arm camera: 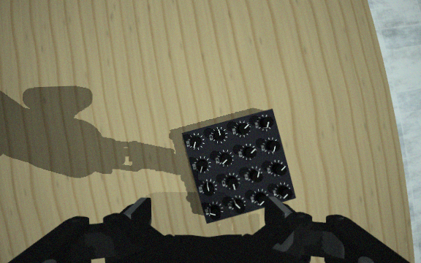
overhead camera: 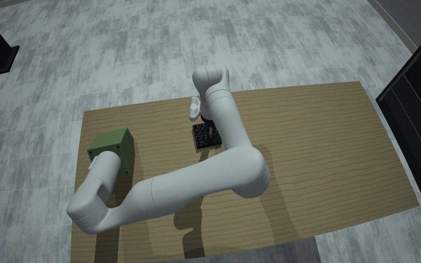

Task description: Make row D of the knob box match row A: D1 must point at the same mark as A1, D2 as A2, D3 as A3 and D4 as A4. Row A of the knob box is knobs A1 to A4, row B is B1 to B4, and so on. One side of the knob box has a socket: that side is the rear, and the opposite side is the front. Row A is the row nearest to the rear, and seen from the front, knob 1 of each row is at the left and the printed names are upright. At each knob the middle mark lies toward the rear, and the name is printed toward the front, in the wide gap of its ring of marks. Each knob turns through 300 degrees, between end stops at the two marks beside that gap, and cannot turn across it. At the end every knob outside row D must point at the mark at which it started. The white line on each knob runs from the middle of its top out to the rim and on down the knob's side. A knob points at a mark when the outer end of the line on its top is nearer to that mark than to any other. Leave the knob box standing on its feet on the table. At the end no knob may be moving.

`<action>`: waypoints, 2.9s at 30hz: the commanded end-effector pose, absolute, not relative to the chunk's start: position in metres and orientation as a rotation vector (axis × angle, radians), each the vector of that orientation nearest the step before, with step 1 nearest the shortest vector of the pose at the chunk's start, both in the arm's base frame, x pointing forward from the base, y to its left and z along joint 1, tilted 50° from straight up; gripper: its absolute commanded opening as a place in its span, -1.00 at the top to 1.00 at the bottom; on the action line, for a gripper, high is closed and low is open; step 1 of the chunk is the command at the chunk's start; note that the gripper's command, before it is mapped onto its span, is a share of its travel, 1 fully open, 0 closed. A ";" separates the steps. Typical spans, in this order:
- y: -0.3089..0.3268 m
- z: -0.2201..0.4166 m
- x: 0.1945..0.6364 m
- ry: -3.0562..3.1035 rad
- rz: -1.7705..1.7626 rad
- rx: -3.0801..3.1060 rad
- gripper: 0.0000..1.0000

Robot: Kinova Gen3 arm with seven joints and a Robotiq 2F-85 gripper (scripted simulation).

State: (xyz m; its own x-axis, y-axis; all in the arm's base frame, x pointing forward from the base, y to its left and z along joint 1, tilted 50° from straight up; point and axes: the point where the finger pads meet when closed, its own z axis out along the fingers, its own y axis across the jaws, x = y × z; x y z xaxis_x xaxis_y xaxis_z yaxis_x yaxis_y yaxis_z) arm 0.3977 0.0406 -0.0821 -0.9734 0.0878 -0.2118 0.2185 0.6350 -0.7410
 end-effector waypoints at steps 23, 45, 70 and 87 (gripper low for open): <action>0.042 -0.082 0.398 2.697 -1.251 0.254 0.62; 0.040 -0.083 0.398 2.697 -1.251 0.253 0.62; 0.024 -0.097 0.401 2.697 -1.252 0.253 0.62; 0.011 -0.108 0.403 2.697 -1.252 0.253 0.62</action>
State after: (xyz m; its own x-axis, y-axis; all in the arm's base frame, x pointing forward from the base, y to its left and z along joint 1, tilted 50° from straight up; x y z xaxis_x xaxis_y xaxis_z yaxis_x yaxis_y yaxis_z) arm 0.4027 0.0115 -0.1068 -0.9733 0.0865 -0.2128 0.2184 0.6359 -0.7402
